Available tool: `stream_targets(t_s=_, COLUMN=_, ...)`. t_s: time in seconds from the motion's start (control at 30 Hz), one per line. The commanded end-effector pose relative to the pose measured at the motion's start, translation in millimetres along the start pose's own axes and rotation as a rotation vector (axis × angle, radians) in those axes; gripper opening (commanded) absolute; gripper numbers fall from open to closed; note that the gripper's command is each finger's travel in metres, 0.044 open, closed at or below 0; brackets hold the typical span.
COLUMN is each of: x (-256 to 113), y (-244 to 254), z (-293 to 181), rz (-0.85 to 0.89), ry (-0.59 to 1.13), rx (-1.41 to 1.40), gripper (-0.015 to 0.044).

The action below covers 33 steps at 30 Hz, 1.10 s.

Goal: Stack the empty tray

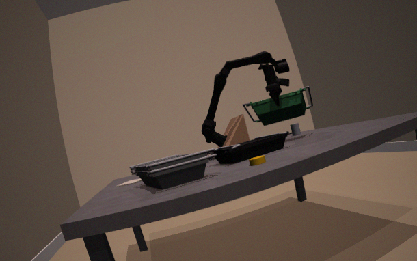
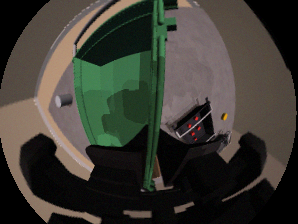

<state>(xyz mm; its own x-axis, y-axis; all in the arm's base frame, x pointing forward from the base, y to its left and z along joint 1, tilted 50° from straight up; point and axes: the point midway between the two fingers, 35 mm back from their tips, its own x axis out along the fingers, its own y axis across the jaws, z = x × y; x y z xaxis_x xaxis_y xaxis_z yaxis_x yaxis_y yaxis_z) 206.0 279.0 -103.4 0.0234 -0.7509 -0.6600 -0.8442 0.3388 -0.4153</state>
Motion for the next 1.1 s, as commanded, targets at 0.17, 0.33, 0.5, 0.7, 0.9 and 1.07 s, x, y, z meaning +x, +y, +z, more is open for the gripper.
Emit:
stream_targets(t_s=0.17, x=-5.2, y=0.7, z=-0.8, rz=0.013, ry=-0.007, rx=0.007, gripper=0.0000)
stream_targets(t_s=0.33, x=-5.2, y=0.7, z=-0.8, rz=0.013, ry=-0.007, rx=0.007, gripper=0.0000)
stream_targets(t_s=0.5, x=-5.2, y=0.7, z=-0.8, rz=0.013, ry=-0.007, rx=0.007, gripper=0.0000)
stream_targets(t_s=0.7, x=-5.6, y=-0.7, z=-1.1, rz=0.014, ry=-0.008, rx=0.018, gripper=0.0000)
stream_targets(t_s=0.9, x=-8.4, y=-13.4, z=-4.6, rz=0.016, ry=-0.013, rx=0.115, gripper=0.0000)
stream_targets(t_s=1.07, x=-10.6, y=-24.2, z=-7.9, rz=0.018, ry=-0.017, rx=0.198, gripper=0.0000)
